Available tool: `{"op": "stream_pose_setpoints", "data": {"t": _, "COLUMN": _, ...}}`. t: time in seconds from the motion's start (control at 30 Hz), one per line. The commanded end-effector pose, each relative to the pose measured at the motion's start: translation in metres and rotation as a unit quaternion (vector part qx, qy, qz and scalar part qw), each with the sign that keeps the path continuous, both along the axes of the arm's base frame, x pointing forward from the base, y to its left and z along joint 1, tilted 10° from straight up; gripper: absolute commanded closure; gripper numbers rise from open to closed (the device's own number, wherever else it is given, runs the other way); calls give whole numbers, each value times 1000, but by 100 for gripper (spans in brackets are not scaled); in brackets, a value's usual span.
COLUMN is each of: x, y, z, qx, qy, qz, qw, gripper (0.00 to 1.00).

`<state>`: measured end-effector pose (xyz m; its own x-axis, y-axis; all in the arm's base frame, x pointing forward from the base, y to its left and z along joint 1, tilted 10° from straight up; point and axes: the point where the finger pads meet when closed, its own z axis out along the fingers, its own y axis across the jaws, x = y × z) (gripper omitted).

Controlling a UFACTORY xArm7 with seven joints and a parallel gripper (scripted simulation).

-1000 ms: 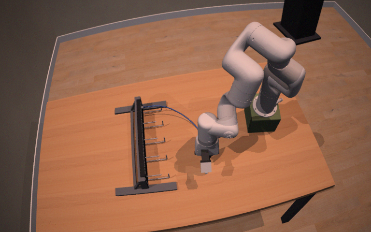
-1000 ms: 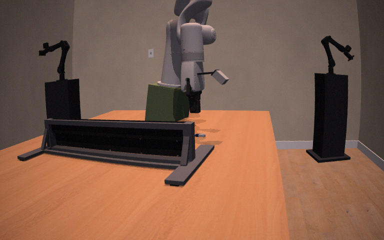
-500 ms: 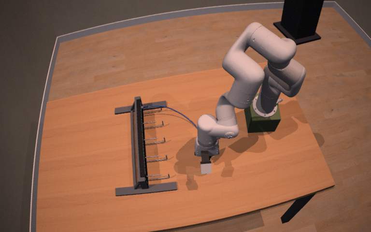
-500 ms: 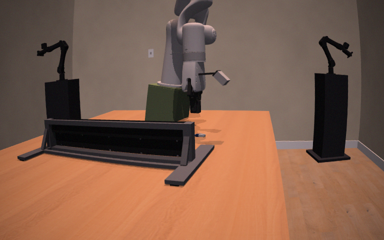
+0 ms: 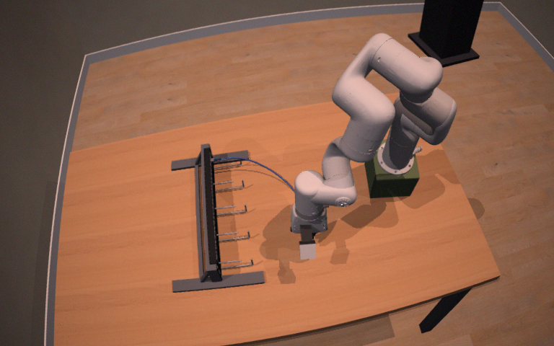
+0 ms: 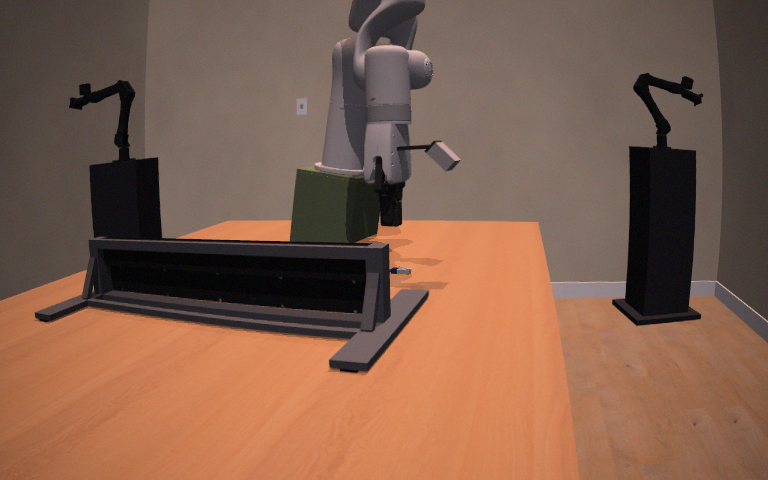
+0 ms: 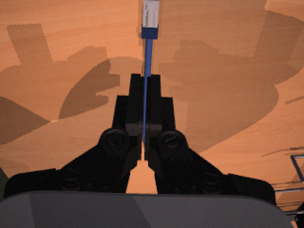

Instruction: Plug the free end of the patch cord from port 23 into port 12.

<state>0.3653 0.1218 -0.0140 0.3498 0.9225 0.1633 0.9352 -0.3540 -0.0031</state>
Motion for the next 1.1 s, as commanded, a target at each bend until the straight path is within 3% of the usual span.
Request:
{"op": "stream_pose_setpoints", "data": {"t": 0.0, "x": 1, "y": 0, "z": 1, "qx": 0, "qy": -2, "qz": 0, "qw": 1000, "gripper": 100}}
{"op": "stream_pose_setpoints", "data": {"t": 0.97, "x": 3, "y": 3, "z": 0, "qx": 1, "qy": -1, "qz": -4, "qw": 1000, "gripper": 100}}
{"op": "stream_pose_setpoints", "data": {"t": 1.0, "x": 3, "y": 3, "z": 0, "qx": 1, "qy": -1, "qz": -4, "qw": 1000, "gripper": 62}}
{"op": "stream_pose_setpoints", "data": {"t": 1.07, "x": 3, "y": 3, "z": 0, "qx": 1, "qy": -1, "qz": -4, "qw": 1000, "gripper": 62}}
